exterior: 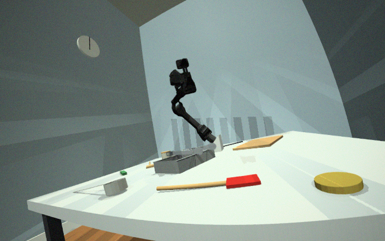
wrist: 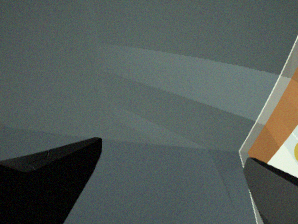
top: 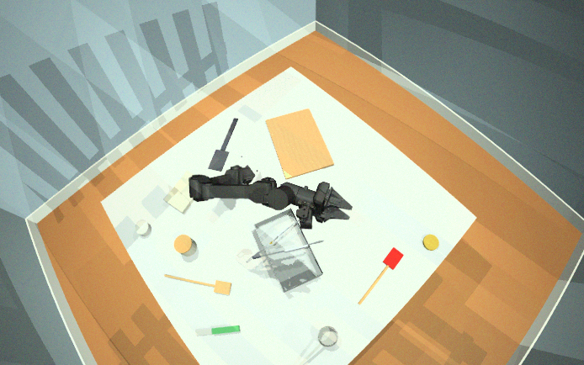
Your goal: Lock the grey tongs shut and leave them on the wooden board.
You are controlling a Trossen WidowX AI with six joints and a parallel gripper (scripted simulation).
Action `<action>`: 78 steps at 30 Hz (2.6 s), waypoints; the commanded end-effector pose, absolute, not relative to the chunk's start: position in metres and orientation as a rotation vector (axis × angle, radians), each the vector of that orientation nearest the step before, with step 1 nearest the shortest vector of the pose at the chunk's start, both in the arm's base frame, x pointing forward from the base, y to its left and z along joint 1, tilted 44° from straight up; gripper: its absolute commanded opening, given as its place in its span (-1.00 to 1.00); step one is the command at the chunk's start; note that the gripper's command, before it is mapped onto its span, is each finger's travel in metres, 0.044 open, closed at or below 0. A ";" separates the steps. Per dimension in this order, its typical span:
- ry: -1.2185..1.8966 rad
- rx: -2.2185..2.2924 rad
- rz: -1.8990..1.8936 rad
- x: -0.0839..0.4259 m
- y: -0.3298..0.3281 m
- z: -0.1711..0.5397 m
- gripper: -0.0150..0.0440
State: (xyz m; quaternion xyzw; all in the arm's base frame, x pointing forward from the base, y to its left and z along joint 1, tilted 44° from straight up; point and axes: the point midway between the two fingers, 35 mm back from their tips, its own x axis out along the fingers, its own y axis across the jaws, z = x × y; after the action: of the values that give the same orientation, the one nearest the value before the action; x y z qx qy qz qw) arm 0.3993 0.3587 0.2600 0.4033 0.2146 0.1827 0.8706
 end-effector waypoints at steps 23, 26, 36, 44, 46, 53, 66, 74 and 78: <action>0.471 0.822 -1.397 0.321 0.035 0.148 1.00; 0.471 0.822 -1.397 0.321 0.035 0.148 1.00; 0.471 0.822 -1.397 0.323 0.031 0.152 1.00; 0.472 0.823 -1.397 0.325 0.025 0.146 1.00; 0.472 0.823 -1.396 0.326 0.023 0.143 1.00; 0.473 0.824 -1.396 0.329 0.016 0.134 1.00; 0.473 0.825 -1.396 0.334 0.003 0.119 1.00; 0.473 0.825 -1.395 0.336 -0.006 0.110 1.00; 0.472 0.825 -1.395 0.337 -0.011 0.105 1.00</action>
State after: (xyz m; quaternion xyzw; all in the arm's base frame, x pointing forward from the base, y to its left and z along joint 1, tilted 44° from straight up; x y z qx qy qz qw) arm 0.3368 -0.0065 0.1087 0.3681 0.2092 -0.6168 0.6635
